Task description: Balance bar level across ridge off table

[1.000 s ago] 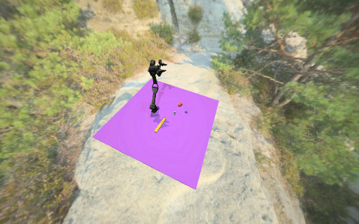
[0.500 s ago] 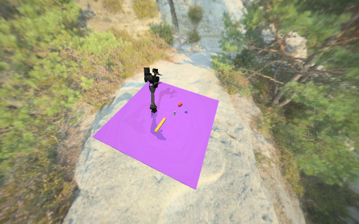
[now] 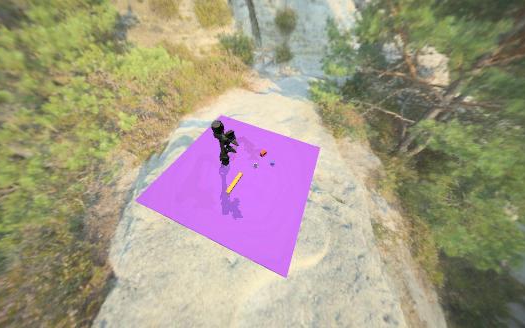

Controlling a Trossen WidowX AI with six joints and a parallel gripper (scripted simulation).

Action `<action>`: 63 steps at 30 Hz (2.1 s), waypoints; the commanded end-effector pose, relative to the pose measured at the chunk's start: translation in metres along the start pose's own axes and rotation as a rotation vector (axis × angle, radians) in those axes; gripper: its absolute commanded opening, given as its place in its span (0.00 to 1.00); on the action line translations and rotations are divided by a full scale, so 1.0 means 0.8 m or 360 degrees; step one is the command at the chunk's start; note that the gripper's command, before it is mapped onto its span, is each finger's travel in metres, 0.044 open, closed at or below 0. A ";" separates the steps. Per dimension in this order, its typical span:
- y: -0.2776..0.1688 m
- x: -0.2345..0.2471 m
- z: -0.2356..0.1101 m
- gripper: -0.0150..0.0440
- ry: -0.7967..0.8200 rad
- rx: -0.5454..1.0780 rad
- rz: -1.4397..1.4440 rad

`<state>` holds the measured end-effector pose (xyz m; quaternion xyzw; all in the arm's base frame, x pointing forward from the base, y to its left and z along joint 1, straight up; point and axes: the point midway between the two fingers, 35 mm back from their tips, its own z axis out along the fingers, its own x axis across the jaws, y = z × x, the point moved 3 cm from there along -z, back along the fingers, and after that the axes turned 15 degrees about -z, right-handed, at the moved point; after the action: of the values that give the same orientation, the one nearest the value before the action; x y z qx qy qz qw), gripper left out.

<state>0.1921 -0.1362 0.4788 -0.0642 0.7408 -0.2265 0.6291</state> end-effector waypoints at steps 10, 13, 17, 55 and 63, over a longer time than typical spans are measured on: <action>0.047 0.188 0.087 0.79 0.0878 -0.0289 0.0204; 0.067 0.226 0.094 0.79 0.1084 -0.0382 0.0201; 0.096 0.274 0.094 0.79 0.1361 -0.0523 0.0171; 0.192 0.425 0.066 0.79 0.2070 -0.0981 -0.0053; 0.197 0.436 0.068 0.79 0.2070 -0.0981 -0.0053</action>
<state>0.2063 -0.1433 0.0999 -0.0994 0.9949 -0.0110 0.0153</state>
